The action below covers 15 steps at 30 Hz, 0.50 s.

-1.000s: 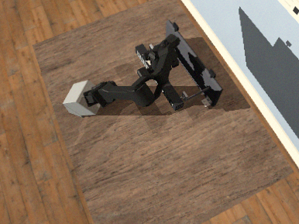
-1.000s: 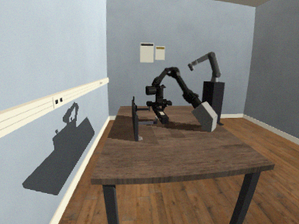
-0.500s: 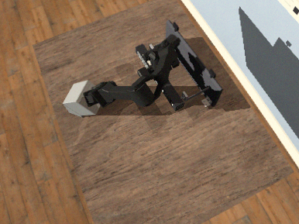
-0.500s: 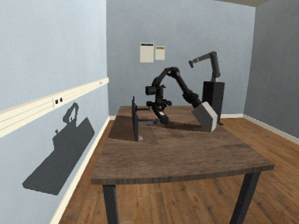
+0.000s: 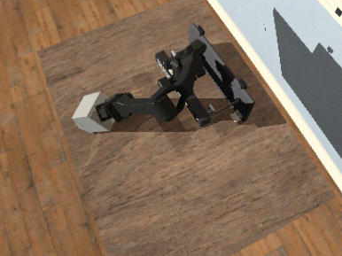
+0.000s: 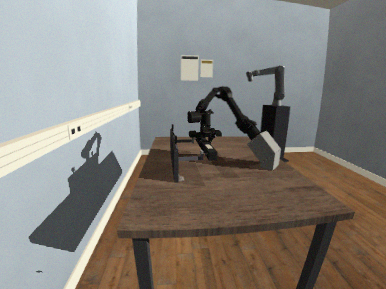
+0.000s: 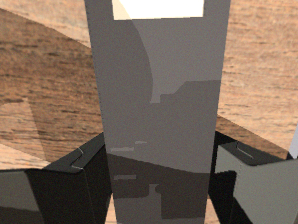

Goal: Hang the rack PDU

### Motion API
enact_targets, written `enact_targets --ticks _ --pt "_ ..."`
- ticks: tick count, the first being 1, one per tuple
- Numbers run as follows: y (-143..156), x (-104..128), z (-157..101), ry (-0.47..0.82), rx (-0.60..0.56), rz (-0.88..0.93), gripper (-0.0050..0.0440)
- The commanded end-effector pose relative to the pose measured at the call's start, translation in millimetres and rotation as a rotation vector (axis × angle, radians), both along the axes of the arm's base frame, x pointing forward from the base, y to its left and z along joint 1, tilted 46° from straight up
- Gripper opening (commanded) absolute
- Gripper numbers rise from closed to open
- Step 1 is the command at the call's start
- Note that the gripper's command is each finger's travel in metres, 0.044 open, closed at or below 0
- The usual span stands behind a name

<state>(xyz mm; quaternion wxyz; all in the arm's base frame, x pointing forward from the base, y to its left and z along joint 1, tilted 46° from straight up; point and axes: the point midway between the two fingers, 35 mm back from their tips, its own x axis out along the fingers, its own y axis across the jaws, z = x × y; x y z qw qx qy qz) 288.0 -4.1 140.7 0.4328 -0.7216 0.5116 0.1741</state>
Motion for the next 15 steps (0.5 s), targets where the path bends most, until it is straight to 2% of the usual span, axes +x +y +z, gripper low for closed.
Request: enact_targets --ticks 1,15 --pt "4.1 6.4 8.5 -0.025 0.01 0.008 -0.005" --pt "5.7 13.9 13.3 -0.035 0.014 0.013 -0.005"
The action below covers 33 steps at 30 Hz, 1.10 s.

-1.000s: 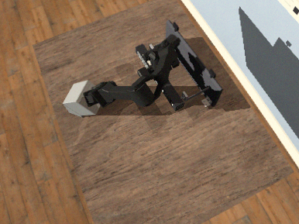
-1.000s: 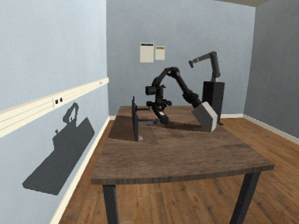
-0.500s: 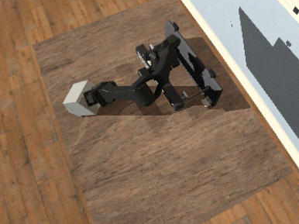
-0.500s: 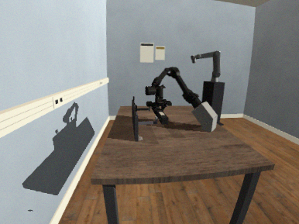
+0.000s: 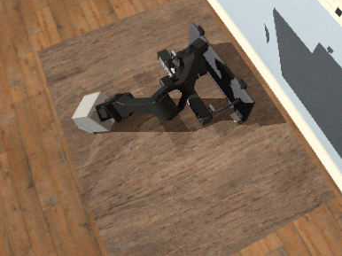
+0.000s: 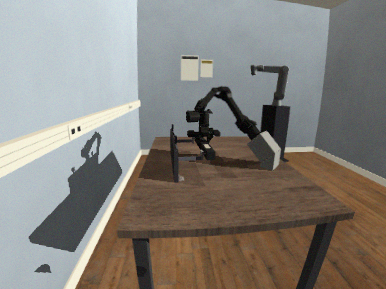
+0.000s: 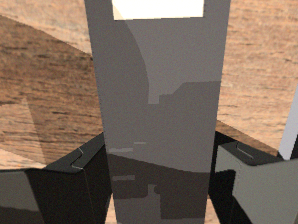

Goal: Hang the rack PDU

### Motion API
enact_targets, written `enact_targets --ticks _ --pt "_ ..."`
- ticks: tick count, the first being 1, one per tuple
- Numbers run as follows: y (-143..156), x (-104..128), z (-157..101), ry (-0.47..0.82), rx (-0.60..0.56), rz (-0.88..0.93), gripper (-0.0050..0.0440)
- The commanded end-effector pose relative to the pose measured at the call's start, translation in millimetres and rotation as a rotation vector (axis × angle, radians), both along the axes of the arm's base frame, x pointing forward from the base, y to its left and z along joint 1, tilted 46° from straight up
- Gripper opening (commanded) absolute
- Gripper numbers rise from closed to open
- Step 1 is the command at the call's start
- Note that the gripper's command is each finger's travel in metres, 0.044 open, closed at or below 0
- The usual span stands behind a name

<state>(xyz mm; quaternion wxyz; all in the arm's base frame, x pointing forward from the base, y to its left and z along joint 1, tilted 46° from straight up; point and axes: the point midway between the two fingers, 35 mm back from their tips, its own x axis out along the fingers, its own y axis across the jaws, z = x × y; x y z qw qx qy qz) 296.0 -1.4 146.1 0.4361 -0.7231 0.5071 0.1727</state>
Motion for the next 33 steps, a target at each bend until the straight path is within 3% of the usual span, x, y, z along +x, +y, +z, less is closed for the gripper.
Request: enact_targets --ticks 1,22,33 --pt "2.9 6.6 8.3 -0.025 0.011 0.008 -0.005" --pt "4.1 18.0 14.8 -0.029 0.012 0.009 -0.005" --pt "1.6 13.3 10.7 -0.023 0.009 0.003 -0.005"
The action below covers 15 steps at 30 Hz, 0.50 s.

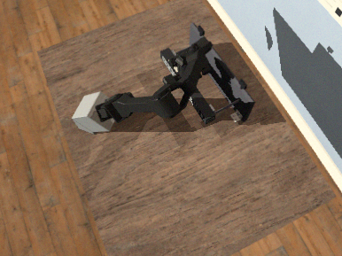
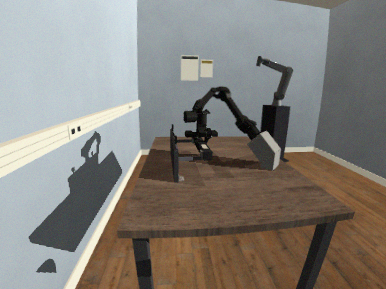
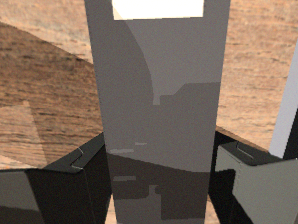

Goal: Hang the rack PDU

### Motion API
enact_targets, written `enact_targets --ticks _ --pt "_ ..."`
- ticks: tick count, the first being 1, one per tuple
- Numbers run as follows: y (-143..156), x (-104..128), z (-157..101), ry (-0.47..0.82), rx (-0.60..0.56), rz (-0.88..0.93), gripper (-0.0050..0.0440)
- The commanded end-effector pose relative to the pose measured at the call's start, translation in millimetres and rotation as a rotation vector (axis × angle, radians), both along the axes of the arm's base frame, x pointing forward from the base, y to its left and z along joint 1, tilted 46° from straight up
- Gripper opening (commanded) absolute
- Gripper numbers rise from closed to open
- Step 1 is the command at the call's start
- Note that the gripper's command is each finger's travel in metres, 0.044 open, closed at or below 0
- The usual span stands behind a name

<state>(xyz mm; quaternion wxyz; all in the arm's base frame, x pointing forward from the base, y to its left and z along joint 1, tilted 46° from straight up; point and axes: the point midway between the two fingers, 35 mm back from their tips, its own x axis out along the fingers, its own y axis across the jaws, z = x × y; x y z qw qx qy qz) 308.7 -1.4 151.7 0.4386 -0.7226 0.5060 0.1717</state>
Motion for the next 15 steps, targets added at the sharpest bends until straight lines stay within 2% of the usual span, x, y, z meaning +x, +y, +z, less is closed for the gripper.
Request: enact_targets --ticks 1,15 --pt "1.6 0.6 5.1 -0.018 0.006 0.004 -0.005" --pt "-4.4 5.9 -3.4 -0.02 0.005 0.006 -0.005"
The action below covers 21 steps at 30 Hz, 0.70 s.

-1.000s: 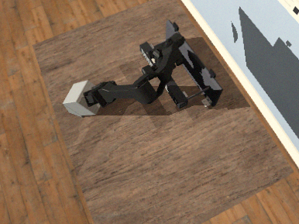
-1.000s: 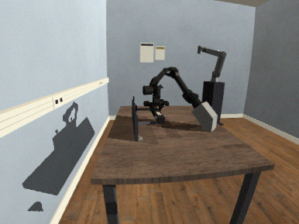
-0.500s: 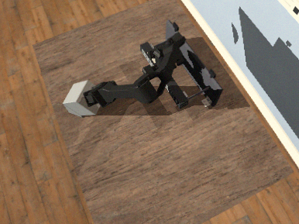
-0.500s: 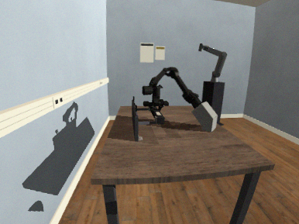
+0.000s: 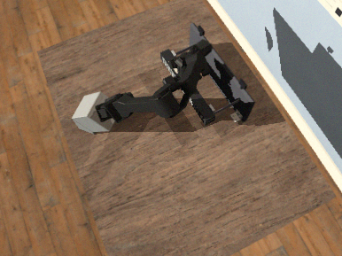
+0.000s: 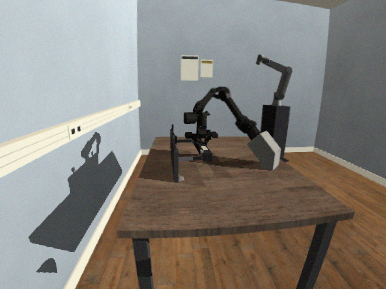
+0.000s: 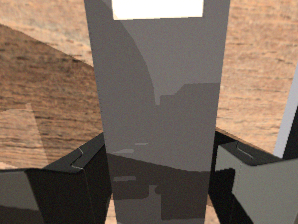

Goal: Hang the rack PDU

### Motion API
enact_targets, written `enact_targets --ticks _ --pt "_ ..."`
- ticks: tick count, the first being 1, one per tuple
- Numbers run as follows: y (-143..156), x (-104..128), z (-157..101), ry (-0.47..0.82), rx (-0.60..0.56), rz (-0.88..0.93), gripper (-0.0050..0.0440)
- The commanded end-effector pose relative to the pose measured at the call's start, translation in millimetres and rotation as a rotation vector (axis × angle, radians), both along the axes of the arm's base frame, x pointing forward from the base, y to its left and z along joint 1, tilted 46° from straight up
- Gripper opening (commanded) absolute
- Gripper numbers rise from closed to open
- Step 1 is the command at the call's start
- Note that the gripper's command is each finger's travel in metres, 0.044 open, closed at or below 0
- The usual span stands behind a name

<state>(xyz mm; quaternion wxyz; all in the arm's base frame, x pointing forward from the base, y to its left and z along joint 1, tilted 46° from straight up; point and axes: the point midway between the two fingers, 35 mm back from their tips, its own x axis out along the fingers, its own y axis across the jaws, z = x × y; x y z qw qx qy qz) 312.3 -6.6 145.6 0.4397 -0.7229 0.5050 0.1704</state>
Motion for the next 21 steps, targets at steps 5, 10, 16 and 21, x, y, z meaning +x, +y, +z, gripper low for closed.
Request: enact_targets --ticks 5,10,16,21 --pt "-2.0 4.9 -1.2 -0.015 0.004 0.005 -0.005" --pt "-3.7 6.4 -3.7 -0.015 0.004 0.005 -0.005" --pt "-3.1 4.2 -0.8 -0.015 0.003 0.005 0.0072" --pt "-3.1 4.2 -0.8 -0.015 0.003 0.005 0.0168"
